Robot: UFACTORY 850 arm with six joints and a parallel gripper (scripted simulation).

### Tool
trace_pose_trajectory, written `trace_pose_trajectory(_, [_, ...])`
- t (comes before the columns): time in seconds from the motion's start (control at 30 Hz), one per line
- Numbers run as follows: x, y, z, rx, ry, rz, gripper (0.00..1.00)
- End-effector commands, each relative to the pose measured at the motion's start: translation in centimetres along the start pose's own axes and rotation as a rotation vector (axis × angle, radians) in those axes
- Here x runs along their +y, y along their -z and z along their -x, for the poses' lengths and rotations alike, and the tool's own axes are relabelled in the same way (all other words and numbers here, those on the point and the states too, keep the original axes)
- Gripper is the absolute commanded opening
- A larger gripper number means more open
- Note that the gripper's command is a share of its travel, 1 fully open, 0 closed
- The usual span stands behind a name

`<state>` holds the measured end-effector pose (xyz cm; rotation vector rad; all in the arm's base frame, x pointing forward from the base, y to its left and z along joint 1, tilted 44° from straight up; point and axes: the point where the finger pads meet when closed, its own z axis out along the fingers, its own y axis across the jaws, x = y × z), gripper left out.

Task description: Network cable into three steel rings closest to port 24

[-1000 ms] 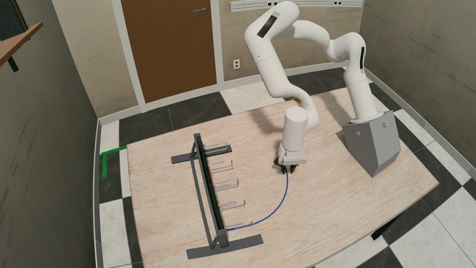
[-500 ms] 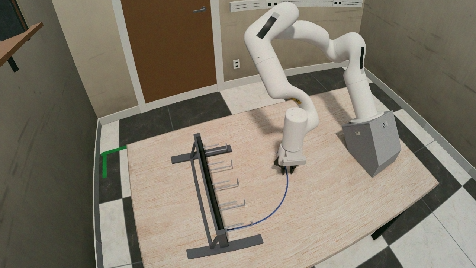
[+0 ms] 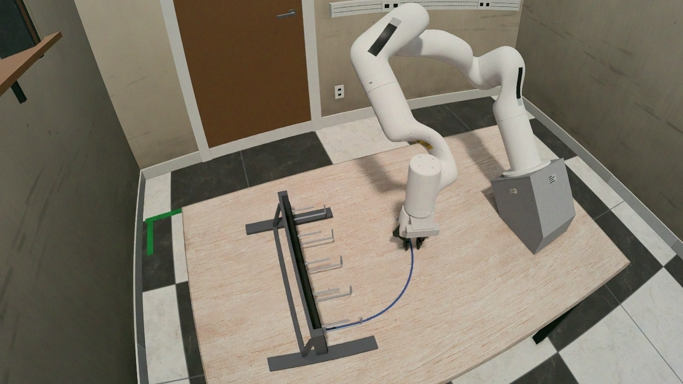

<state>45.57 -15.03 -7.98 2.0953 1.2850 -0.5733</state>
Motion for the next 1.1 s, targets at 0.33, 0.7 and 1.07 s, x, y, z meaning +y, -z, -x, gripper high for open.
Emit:
trace_pose_trajectory(0.33, [0.06,-0.12,-0.04,0.001,0.000,0.001,0.35])
trace_pose_trajectory(0.7, [0.06,-0.37,-0.03,0.001,0.000,0.001,0.35])
trace_pose_trajectory(1.07, [0.06,-0.69,-0.03,0.001,0.000,0.001,0.35])
